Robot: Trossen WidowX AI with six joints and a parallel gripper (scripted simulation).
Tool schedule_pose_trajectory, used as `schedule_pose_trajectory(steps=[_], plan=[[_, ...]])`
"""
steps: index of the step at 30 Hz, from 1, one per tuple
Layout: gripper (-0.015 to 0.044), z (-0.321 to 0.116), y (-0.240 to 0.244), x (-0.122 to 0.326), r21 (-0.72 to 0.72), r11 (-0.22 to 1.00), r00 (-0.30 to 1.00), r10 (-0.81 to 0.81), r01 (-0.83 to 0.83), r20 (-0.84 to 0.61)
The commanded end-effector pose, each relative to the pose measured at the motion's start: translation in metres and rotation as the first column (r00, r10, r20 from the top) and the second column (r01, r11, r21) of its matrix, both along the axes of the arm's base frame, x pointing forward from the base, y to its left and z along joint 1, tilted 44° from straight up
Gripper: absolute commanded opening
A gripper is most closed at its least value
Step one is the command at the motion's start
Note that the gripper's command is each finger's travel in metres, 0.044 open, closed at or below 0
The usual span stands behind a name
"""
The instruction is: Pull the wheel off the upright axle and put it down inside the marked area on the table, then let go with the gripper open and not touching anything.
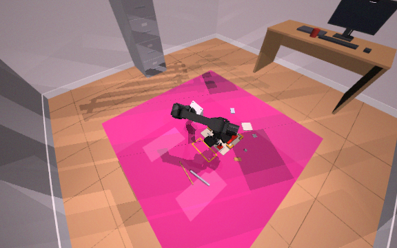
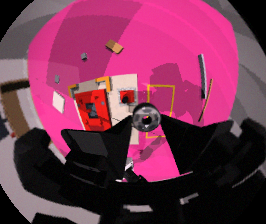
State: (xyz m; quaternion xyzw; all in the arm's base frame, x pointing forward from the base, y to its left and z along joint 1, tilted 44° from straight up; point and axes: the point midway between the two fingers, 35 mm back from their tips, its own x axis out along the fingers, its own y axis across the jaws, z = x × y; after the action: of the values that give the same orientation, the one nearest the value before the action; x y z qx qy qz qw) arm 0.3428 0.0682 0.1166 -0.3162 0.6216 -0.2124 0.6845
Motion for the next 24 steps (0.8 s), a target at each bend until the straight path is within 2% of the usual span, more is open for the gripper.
schedule_pose_trajectory(steps=[1,15,24], plan=[[0.0000,0.012,-0.013,-0.009,-0.005,1.000,1.000,0.002,-0.002,-0.005],[0.0000,0.045,-0.050,-0.040,-0.001,1.000,1.000,-0.008,0.008,-0.010],[0.0000,0.035,-0.060,-0.039,-0.001,1.000,1.000,-0.008,0.008,-0.009]])
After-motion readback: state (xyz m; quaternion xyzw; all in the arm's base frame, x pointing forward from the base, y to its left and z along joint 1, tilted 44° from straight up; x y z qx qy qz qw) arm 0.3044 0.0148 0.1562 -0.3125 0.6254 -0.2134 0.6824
